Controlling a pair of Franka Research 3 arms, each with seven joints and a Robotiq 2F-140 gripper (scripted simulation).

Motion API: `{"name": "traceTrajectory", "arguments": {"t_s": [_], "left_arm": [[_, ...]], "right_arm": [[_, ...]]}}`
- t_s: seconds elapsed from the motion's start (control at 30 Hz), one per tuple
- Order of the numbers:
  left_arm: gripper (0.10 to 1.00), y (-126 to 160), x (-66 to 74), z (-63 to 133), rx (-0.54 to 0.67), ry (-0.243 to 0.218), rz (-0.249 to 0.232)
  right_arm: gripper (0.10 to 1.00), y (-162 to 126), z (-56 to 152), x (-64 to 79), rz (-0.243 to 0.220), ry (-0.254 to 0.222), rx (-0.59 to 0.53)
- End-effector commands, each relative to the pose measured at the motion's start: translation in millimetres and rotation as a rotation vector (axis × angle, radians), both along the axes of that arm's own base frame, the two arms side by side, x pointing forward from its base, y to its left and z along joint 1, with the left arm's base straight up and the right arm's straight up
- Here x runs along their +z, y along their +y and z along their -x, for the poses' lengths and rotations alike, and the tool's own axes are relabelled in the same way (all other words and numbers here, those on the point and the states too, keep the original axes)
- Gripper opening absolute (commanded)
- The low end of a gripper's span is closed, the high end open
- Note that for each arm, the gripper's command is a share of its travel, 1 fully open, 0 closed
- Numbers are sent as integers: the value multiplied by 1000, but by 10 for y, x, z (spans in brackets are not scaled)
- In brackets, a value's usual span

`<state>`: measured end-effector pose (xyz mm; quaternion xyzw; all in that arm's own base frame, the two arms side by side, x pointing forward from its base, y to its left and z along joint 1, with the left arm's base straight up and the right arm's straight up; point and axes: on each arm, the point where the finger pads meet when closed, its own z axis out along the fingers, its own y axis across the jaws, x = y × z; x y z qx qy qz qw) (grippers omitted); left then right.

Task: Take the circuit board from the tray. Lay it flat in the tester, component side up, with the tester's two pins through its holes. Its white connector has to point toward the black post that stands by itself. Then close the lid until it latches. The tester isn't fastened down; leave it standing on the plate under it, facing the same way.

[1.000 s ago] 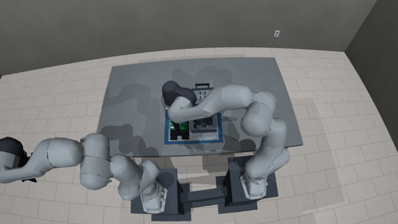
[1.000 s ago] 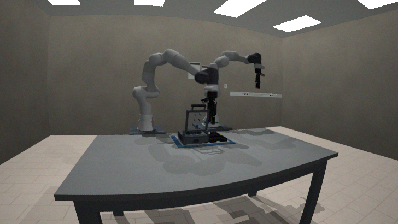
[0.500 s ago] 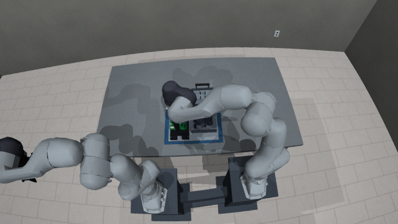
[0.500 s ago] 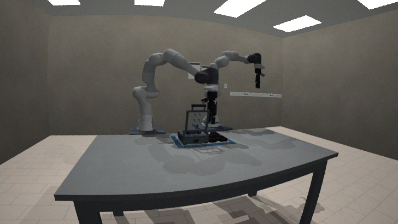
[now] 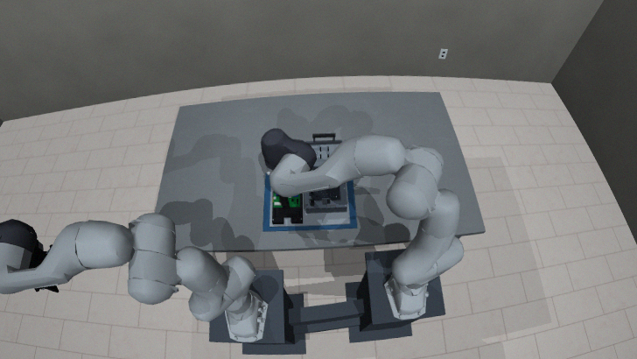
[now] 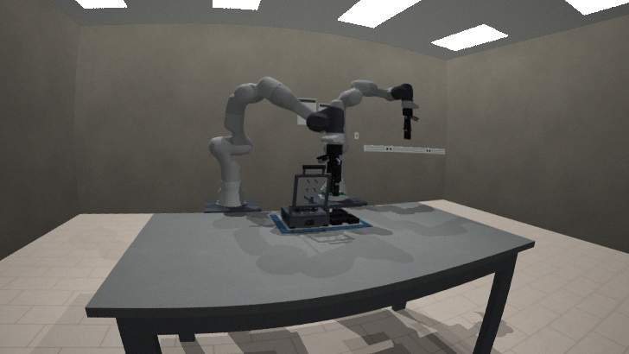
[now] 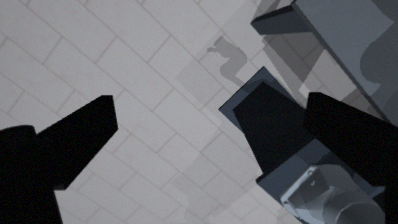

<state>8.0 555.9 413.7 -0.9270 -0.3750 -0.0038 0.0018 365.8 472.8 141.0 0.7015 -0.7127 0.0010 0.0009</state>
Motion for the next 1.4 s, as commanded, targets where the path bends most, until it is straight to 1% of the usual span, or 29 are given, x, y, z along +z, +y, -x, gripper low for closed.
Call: {"name": "traceTrajectory", "arguments": {"t_s": [0.0, 0.17, 0.57, 0.63, 1.13, 1.2, 1.37], "left_arm": [[1000, 1, 2, 0, 0, 0, -1], [1000, 1, 2, 0, 0, 0, -1], [1000, 1, 2, 0, 0, 0, -1], [1000, 1, 2, 0, 0, 0, -1], [1000, 1, 2, 0, 0, 0, -1], [1000, 1, 2, 0, 0, 0, -1], [1000, 1, 2, 0, 0, 0, -1]], "right_arm": [[510, -30, -9, 15, -3, 0, 12], [510, -73, -23, 19, -3, 0, 12], [510, -333, -108, 41, -3, 0, 12], [510, -333, -108, 41, -3, 0, 12], [510, -818, -267, 83, -3, 0, 12], [510, -818, -267, 83, -3, 0, 12], [510, -997, -326, 99, -3, 0, 12]]}}
